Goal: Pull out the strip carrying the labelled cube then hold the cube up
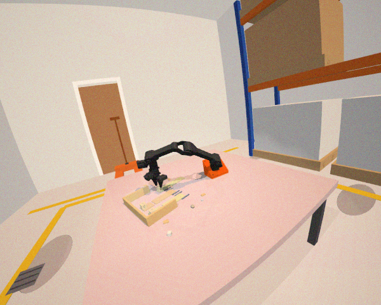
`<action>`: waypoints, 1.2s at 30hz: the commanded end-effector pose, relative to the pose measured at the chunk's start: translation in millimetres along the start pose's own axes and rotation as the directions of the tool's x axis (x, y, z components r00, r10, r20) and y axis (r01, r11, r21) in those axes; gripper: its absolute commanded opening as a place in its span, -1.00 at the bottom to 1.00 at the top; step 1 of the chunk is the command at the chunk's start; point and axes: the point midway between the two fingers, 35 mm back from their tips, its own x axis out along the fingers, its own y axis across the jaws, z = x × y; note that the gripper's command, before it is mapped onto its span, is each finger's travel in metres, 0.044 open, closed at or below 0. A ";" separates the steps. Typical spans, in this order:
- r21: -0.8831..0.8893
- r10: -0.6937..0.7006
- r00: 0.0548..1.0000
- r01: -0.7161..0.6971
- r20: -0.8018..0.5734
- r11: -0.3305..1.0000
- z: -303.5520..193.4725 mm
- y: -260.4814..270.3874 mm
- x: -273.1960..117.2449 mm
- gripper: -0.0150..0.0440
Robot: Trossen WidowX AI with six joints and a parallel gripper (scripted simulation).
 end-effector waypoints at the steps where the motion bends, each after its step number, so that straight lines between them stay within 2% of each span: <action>1: 0.008 0.005 1.000 -0.005 -0.001 1.000 -1.1 0.4 7.8 0.36; 15: 0.008 0.006 1.000 -0.006 0.000 1.000 -1.5 1.1 24.8 0.36; 19: 0.000 0.003 1.000 -0.003 -0.001 1.000 -0.4 1.1 22.4 0.00; 26: 0.000 0.003 1.000 -0.003 -0.001 1.000 -0.4 1.1 22.4 -0.16; 30: 0.000 0.003 1.000 -0.003 -0.001 1.000 -2.1 2.0 20.7 -0.49; 36: 0.004 0.003 1.000 -0.003 -0.002 1.000 -18.4 10.2 5.5 -0.49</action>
